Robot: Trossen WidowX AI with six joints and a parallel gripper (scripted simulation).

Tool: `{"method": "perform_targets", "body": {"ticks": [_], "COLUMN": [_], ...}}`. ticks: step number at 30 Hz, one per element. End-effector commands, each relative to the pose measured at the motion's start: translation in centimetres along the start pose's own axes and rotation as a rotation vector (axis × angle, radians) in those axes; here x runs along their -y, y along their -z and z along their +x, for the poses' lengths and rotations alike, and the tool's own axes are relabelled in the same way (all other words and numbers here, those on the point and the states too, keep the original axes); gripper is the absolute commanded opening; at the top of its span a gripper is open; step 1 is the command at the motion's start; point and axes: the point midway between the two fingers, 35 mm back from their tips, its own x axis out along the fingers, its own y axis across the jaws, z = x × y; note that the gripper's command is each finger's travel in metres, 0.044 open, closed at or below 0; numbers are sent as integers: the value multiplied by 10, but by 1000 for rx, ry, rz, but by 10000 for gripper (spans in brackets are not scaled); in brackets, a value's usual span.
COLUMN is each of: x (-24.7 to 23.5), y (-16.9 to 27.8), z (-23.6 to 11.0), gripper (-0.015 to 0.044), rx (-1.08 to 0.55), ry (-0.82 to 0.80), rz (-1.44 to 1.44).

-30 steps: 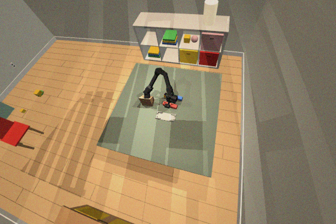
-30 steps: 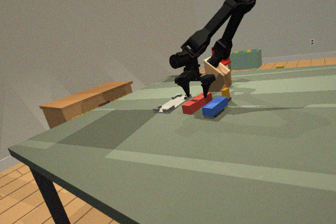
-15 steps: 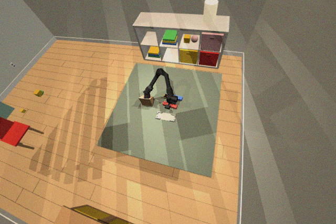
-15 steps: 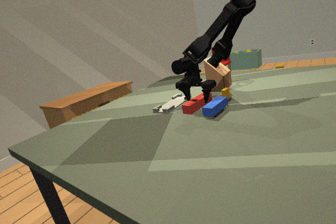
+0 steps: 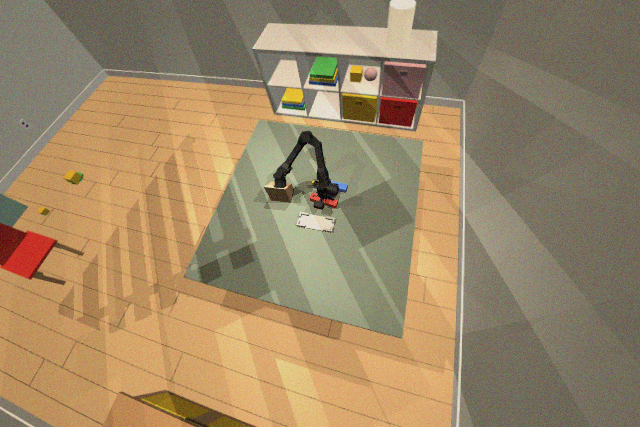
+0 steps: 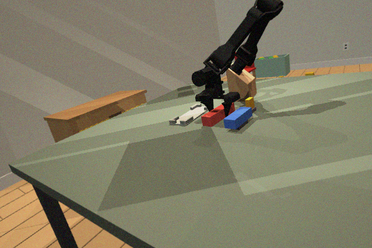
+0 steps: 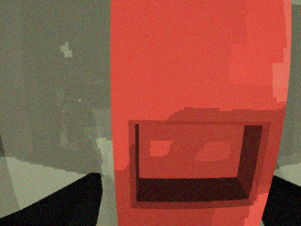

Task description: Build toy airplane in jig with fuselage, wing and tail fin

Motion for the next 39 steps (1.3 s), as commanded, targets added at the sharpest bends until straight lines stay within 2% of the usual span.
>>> {"method": "perform_targets", "body": {"ticks": [1, 3, 9, 14, 15, 39], "x": [0, 0, 0, 1, 1, 4], "y": [1, 1, 1, 0, -1, -8], "z": [1, 1, 1, -5, -8, -77], "gripper": [230, 177, 138, 6, 0, 0], "rx": [-2, -2, -2, 12, 16, 11], "ry": [-4, -4, -4, -14, -15, 6], "rz": [5, 5, 5, -20, -26, -7]}}
